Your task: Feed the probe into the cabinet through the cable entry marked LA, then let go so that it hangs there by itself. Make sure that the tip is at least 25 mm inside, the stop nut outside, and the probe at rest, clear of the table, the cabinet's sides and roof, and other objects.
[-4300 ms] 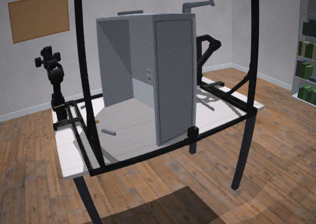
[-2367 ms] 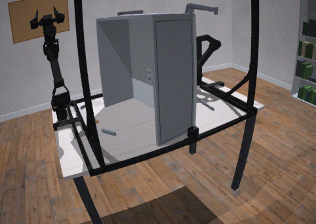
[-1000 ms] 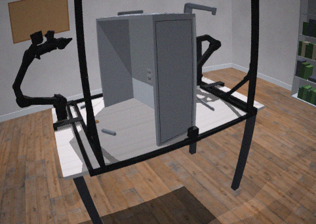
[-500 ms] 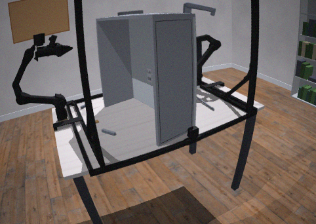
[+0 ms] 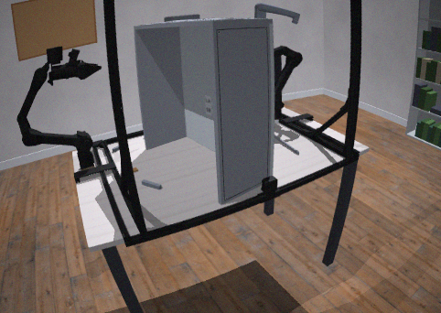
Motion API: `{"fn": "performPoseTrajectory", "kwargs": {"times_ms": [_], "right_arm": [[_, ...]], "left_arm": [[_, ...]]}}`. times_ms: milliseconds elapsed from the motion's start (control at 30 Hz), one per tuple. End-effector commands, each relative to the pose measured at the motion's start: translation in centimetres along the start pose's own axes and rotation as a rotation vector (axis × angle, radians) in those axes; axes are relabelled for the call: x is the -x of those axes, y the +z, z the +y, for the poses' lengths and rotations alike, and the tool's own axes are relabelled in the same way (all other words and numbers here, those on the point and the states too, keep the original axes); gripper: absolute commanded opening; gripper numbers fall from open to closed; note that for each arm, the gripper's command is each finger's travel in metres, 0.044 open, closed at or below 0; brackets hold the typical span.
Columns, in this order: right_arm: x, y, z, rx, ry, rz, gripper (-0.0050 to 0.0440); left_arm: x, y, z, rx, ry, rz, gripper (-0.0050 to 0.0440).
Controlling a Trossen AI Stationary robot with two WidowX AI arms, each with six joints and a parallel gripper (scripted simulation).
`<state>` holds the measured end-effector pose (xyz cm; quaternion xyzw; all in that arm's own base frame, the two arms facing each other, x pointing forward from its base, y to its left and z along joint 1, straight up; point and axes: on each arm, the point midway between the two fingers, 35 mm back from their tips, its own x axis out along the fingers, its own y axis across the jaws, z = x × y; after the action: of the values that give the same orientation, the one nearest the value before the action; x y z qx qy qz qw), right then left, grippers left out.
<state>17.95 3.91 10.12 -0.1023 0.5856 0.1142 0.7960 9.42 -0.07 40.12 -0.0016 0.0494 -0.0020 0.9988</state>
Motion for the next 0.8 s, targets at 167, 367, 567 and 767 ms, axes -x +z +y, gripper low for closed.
{"fn": "performPoseTrajectory", "kwargs": {"times_ms": [167,367,567,767], "right_arm": [[-1.0,1.0,7.1,0.495,0.103,0.079,0.044],[-1.7,-0.1,12.2,0.855,0.165,0.134,0.044],[-2.1,-2.5,17.0,1.197,0.214,0.182,0.044],[-2.2,-3.9,18.8,1.336,0.23,0.2,0.044]], "left_arm": [[0.0,0.0,0.1,-0.003,0.004,0.001,0.044],[0.0,0.0,0.1,-0.003,0.004,0.001,0.044],[0.0,0.0,0.1,-0.003,0.004,0.001,0.044],[0.0,0.0,0.1,-0.003,0.004,0.001,0.044]]}}
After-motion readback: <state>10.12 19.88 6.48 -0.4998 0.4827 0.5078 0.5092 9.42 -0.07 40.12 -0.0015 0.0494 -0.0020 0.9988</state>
